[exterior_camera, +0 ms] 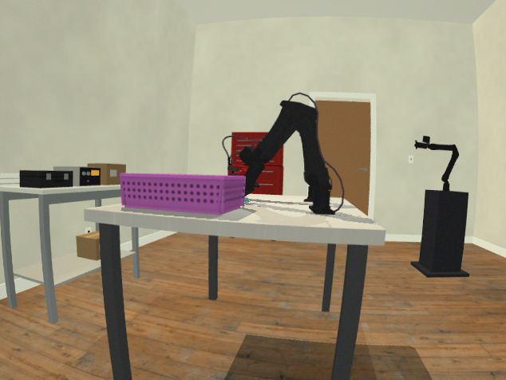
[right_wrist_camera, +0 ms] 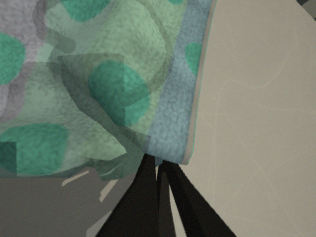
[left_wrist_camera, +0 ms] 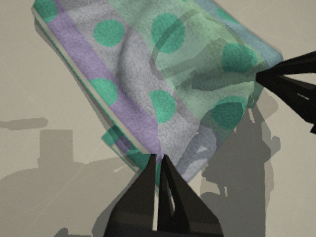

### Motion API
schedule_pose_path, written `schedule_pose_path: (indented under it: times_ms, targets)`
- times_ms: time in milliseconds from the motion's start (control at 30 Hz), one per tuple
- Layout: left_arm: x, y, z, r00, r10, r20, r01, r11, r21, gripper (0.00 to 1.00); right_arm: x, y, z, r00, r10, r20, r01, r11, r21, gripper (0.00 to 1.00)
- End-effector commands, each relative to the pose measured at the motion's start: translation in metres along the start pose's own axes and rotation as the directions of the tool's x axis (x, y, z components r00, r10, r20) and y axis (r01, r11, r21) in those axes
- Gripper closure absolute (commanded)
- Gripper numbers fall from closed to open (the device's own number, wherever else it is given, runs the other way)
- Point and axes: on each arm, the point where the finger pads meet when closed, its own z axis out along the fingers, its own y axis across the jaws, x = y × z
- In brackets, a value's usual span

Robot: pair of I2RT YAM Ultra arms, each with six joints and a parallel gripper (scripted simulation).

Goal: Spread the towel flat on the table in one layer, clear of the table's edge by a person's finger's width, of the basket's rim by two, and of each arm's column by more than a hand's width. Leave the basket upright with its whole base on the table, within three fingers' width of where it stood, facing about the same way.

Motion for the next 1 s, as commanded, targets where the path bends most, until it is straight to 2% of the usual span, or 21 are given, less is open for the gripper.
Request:
schedule_pose_path:
  times_ms: [0, 67, 100, 233, 267, 433, 467, 533, 567, 633, 667, 700, 800, 833, 900, 933, 967]
  targets:
    - [-0.02, 0.003, -0.017, 0.999, -0.002, 0.033, 0.003, 1.0, -0.006, 0.67, -0.013, -0.004, -0.014, 1.0, -0.001, 0.012, 0.001, 1.0, 0.013, 0.67]
    - [-0.02, 0.002, -0.017, 0.999, -0.001, 0.033, 0.001, 1.0, -0.006, 0.67, -0.013, -0.001, -0.014, 1.0, -0.004, 0.012, 0.003, 1.0, 0.003, 0.67]
    - [-0.024, 0.002, -0.023, 0.999, -0.001, 0.033, 0.001, 1.0, -0.006, 0.46, -0.017, -0.001, -0.019, 1.0, -0.003, 0.012, 0.003, 1.0, 0.002, 0.46]
    - [-0.024, 0.002, -0.023, 0.999, -0.001, 0.033, 0.001, 1.0, -0.006, 0.46, -0.017, -0.001, -0.019, 1.0, -0.003, 0.012, 0.003, 1.0, 0.002, 0.46]
    - [-0.026, 0.002, -0.026, 0.999, -0.001, 0.033, 0.001, 1.0, -0.006, 0.36, -0.019, -0.001, -0.022, 1.0, -0.003, 0.012, 0.003, 1.0, 0.002, 0.36]
    - [-0.033, 0.002, -0.037, 0.999, -0.001, 0.033, 0.001, 1.0, -0.006, 0.36, -0.026, -0.001, -0.033, 1.0, -0.003, 0.012, 0.003, 1.0, 0.002, 0.36]
    - [-0.046, 0.002, -0.057, 0.999, -0.001, 0.033, 0.001, 1.0, -0.006, 0.36, -0.04, -0.001, -0.053, 1.0, -0.003, 0.013, 0.003, 1.0, 0.002, 0.36]
    - [-0.046, 0.002, -0.057, 0.999, -0.001, 0.033, 0.001, 1.0, -0.006, 0.36, -0.04, -0.001, -0.053, 1.0, -0.003, 0.013, 0.003, 1.0, 0.002, 0.36]
    - [-0.053, 0.002, -0.068, 0.999, -0.001, 0.033, 0.001, 1.0, -0.006, 0.36, -0.047, -0.001, -0.064, 1.0, -0.003, 0.013, 0.003, 1.0, 0.002, 0.36]
    - [-0.053, 0.002, -0.068, 0.999, -0.001, 0.033, 0.001, 1.0, -0.006, 0.36, -0.047, -0.001, -0.064, 1.0, -0.003, 0.013, 0.003, 1.0, 0.002, 0.36]
    - [-0.056, 0.01, -0.066, 1.0, -0.015, 0.026, 0.015, 1.0, -0.015, 0.36, -0.044, 0.0, -0.052, 1.0, -0.006, -0.024, 0.006, 1.0, -0.001, 0.36]
    - [-0.048, 0.01, -0.057, 1.0, -0.015, -0.003, 0.015, 1.0, -0.015, 0.36, -0.044, 0.0, -0.052, 1.0, -0.006, -0.024, 0.006, 1.0, -0.001, 0.36]
    - [-0.048, 0.006, -0.057, 1.0, -0.008, -0.003, 0.008, 1.0, -0.011, 0.36, -0.044, 0.0, -0.052, 1.0, -0.006, -0.024, 0.006, 1.0, -0.001, 0.36]
    - [-0.06, 0.02, -0.057, 0.999, -0.034, -0.003, 0.034, 0.999, -0.028, 0.36, -0.06, 0.005, -0.05, 1.0, -0.014, -0.023, 0.013, 1.0, -0.006, 0.36]
    - [-0.06, 0.021, -0.057, 0.999, -0.034, -0.003, 0.034, 0.999, -0.03, 0.36, -0.06, 0.005, -0.05, 1.0, -0.014, -0.023, 0.013, 1.0, -0.006, 0.36]
    - [-0.076, 0.035, -0.058, 0.998, -0.059, -0.001, 0.059, 0.997, -0.048, 0.36, -0.081, 0.006, -0.046, 1.0, -0.016, -0.023, 0.016, 1.0, -0.008, 0.36]
    - [-0.076, 0.036, -0.058, 0.998, -0.059, -0.001, 0.059, 0.997, -0.049, 0.36, -0.081, 0.006, -0.046, 1.0, -0.016, -0.023, 0.016, 1.0, -0.008, 0.36]
